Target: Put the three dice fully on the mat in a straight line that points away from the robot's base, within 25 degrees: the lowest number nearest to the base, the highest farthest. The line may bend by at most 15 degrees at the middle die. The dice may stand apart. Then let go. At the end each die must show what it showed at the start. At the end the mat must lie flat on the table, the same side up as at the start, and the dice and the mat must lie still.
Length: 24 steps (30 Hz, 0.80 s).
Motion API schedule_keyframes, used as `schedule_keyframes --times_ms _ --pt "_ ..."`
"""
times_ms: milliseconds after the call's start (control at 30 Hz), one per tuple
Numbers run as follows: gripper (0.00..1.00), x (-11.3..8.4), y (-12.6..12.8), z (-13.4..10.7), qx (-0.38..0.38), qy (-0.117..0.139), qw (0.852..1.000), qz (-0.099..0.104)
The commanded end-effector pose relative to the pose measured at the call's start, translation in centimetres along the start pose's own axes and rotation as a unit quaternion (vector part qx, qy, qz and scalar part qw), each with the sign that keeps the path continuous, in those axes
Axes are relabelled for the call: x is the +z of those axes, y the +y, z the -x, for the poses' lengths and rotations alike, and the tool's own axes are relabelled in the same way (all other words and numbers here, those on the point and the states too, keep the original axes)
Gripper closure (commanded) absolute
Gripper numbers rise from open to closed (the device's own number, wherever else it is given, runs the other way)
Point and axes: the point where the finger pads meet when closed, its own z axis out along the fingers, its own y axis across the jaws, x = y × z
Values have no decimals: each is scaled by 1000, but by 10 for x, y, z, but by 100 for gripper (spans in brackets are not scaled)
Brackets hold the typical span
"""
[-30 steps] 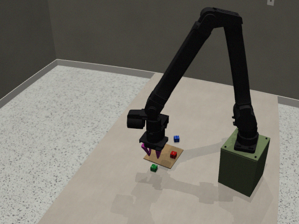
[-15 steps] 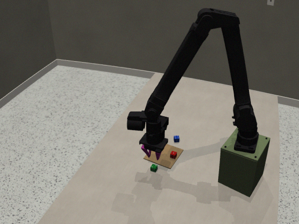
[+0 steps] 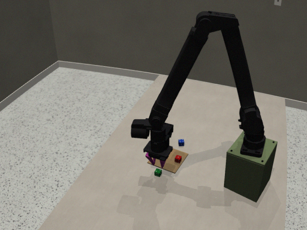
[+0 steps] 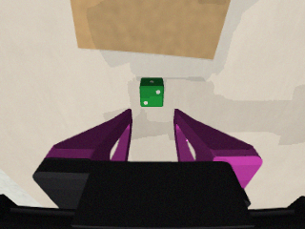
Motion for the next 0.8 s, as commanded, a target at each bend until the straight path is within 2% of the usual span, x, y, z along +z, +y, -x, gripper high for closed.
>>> schedule_keyframes --times_ms 0,300,767 --pt "61 2 17 0 1 1 1000 15" --pt "61 15 17 0 2 1 1000 15" --pt "61 23 13 1 2 0 1000 11"
